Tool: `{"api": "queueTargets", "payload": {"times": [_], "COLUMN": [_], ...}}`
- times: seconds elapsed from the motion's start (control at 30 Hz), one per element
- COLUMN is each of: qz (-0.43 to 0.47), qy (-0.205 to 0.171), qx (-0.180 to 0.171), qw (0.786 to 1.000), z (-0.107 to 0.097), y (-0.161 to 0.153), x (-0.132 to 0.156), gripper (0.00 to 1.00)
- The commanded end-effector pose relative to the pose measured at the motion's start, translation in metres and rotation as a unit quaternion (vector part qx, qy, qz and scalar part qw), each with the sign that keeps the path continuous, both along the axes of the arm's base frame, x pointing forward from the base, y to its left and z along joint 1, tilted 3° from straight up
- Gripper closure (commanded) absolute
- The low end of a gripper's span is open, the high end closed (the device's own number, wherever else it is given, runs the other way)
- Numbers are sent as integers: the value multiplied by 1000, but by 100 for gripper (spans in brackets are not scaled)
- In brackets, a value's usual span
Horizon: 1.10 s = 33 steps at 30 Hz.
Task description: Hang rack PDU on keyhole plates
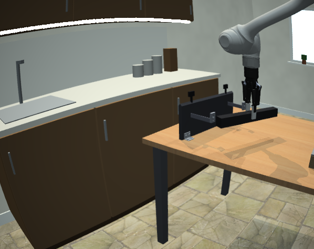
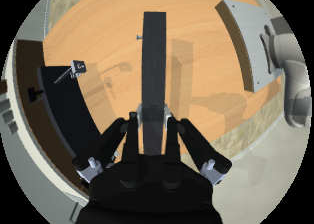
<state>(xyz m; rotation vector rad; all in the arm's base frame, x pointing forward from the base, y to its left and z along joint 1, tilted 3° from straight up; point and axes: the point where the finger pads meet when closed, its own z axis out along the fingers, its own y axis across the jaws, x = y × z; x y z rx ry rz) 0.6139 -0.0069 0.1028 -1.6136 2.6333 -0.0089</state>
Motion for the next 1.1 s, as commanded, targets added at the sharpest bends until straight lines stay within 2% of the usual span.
{"api": "queueTargets", "payload": {"times": [0.0,0.2,0.6,0.83,0.93,1.07], "qz": [2,33,166,167,167,167], "qy": [0,-1,-4,-4,-4,-4], "qx": [0,-1,-8,-8,-8,-8], "qw": [1000,999,986,986,986,986], "z": [0,0,0,3,4,4], "y": [0,0,-1,-16,-19,-20], "x": [0,1,5,68,82,86], "gripper": [100,100,100,100,100,100]}}
